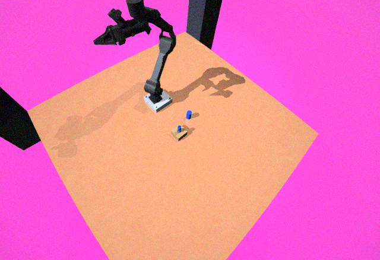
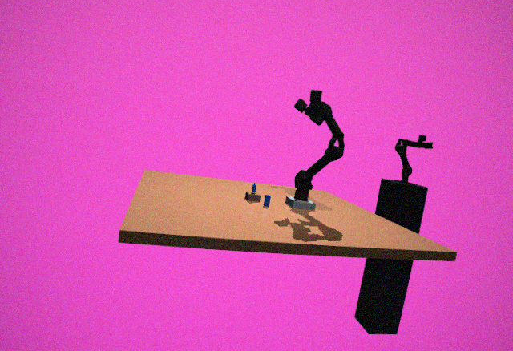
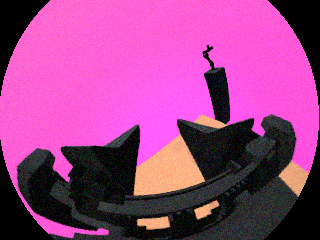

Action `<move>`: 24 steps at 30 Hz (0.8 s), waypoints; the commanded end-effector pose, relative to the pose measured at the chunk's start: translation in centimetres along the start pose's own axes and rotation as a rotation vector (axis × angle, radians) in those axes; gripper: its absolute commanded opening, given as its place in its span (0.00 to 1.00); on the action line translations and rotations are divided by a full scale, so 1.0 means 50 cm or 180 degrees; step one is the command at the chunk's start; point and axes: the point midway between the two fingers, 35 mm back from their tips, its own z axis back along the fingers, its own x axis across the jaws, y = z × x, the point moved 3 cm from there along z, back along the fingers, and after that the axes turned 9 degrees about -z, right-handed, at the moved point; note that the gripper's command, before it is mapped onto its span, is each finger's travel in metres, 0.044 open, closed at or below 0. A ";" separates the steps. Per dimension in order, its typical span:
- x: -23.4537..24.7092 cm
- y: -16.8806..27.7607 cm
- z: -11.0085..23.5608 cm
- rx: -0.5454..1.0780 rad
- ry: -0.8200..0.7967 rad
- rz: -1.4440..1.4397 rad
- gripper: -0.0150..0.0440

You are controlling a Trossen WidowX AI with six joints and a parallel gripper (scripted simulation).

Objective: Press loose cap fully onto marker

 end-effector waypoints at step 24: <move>0.100 0.709 0.263 0.3555 -0.3506 0.5042 0.67</move>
